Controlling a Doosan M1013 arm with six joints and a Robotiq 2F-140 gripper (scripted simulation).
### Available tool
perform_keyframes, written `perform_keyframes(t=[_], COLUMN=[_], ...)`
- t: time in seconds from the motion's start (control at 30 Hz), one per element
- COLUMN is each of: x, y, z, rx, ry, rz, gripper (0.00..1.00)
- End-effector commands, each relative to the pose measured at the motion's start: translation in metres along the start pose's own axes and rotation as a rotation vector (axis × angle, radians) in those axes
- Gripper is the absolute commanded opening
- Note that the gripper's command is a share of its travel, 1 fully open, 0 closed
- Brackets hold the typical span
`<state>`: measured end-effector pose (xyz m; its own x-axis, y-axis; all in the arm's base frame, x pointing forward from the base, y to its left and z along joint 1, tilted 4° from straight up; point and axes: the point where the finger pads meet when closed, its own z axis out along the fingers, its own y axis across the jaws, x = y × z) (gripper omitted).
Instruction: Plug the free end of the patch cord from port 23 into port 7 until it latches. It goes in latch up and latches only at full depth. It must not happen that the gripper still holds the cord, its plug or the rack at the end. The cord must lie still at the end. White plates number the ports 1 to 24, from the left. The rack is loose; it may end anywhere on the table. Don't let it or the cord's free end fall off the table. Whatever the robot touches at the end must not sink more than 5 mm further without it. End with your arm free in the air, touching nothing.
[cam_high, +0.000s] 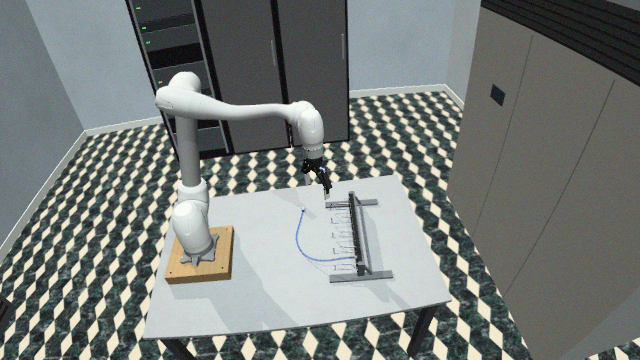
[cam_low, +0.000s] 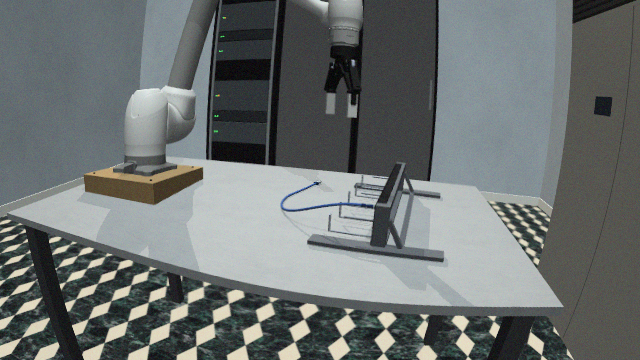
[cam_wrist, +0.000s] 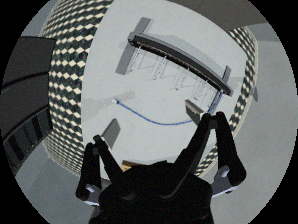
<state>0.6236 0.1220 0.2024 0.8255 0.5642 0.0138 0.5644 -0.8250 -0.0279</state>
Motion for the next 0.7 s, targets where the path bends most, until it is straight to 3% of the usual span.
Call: perform_keyframes(t=[0.0, 0.2, 0.27, 0.33, 0.5, 0.67], x=[0.006, 0.008, 0.008, 0.006, 0.001, -0.004], y=[-0.029, -0.07, -0.07, -0.094, -0.126, -0.144], z=[0.029, 0.067, 0.067, 0.089, 0.117, 0.133], rx=[0.009, 0.017, 0.017, 0.02, 0.025, 0.027], ry=[0.009, 0.014, 0.014, 0.017, 0.021, 0.023], rz=[-0.148, -0.344, -0.344, -0.457, -0.611, -0.701], gripper=[1.0, 1.0, 1.0, 1.0, 1.0, 1.0])
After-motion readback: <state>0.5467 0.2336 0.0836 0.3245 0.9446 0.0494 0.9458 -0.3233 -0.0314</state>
